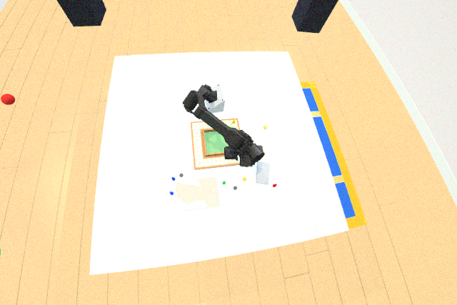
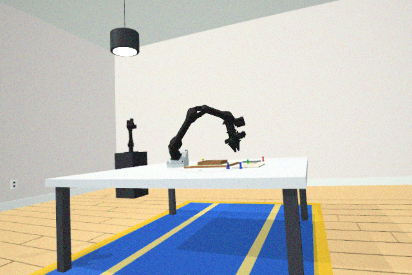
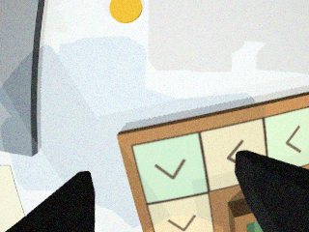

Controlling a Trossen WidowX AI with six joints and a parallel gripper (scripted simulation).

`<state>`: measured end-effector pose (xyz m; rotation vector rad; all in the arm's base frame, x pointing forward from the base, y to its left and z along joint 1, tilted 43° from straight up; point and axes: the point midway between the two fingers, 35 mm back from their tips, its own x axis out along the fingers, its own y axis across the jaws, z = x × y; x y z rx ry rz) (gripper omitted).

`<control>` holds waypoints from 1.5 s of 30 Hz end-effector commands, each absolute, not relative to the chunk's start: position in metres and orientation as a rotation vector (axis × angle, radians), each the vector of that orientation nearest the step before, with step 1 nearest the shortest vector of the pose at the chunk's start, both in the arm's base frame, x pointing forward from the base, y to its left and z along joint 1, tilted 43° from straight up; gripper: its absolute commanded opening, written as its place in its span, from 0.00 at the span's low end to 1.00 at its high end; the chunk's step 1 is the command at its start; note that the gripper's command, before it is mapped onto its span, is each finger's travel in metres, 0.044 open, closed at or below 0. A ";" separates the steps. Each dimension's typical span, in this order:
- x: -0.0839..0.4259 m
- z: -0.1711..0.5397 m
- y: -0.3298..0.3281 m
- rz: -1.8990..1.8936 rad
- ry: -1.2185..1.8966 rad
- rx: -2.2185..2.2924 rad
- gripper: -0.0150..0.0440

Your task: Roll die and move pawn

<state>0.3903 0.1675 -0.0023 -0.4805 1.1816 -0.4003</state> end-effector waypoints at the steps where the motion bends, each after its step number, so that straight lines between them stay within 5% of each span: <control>1: 0.341 -0.037 0.183 -0.329 1.292 -0.629 0.72; 9: 0.245 -0.088 0.188 -0.230 1.464 -0.928 0.72; 42: 0.254 -0.127 0.163 -0.232 1.463 -0.929 0.72; 45: 0.254 -0.127 0.163 -0.232 1.463 -0.929 0.59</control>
